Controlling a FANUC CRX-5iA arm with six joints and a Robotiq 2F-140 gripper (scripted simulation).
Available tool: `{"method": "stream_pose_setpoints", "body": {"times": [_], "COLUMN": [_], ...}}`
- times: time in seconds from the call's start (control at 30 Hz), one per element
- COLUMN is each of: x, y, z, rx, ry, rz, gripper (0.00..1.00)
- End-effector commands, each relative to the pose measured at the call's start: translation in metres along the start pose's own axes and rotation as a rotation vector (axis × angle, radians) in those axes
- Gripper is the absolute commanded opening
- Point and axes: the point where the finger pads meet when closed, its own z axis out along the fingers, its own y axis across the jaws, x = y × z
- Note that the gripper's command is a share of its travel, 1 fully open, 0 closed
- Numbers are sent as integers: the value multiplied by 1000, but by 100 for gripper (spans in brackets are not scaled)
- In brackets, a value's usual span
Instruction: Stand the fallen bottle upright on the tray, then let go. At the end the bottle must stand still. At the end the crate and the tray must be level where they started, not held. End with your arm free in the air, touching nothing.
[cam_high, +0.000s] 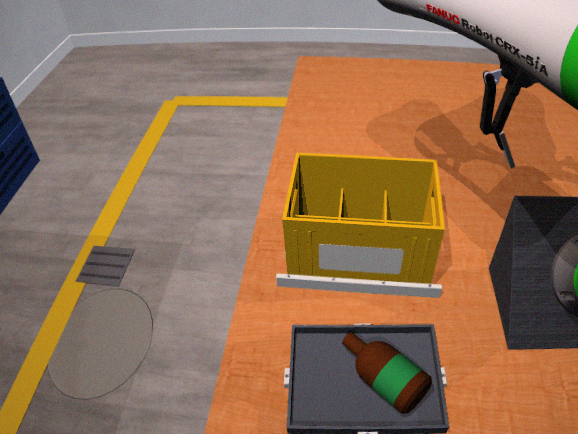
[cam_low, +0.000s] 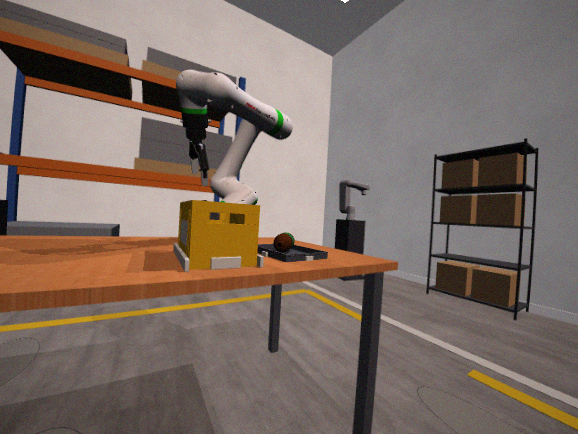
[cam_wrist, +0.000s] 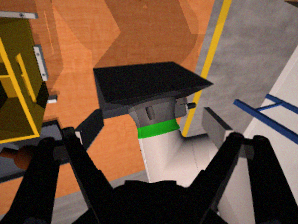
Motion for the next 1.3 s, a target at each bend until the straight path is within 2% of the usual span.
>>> {"method": "stream_pose_setpoints", "body": {"times": [0.0,0.57,0.63,0.7,0.8,0.83,0.93,1.03,1.1,1.13,1.17,1.27], "x": [0,0,-4,-14,-21,-28,-38,-57,-57,-62,-80,-93], "y": [0,-1,-24,-65,-86,-105,-129,-167,-167,-176,-204,-222], "z": [0,0,-5,-13,-16,-19,-22,-26,-26,-26,-28,-28], "rx": [0,1,22,60,78,95,117,151,151,159,185,202], "ry": [0,2,45,118,151,180,216,267,267,279,313,334], "rz": [0,-2,-41,-117,-156,-193,-242,-322,-322,-343,-405,-448], "gripper": [100,100,100,100,100,100,100,100,100,100,100,100]}}
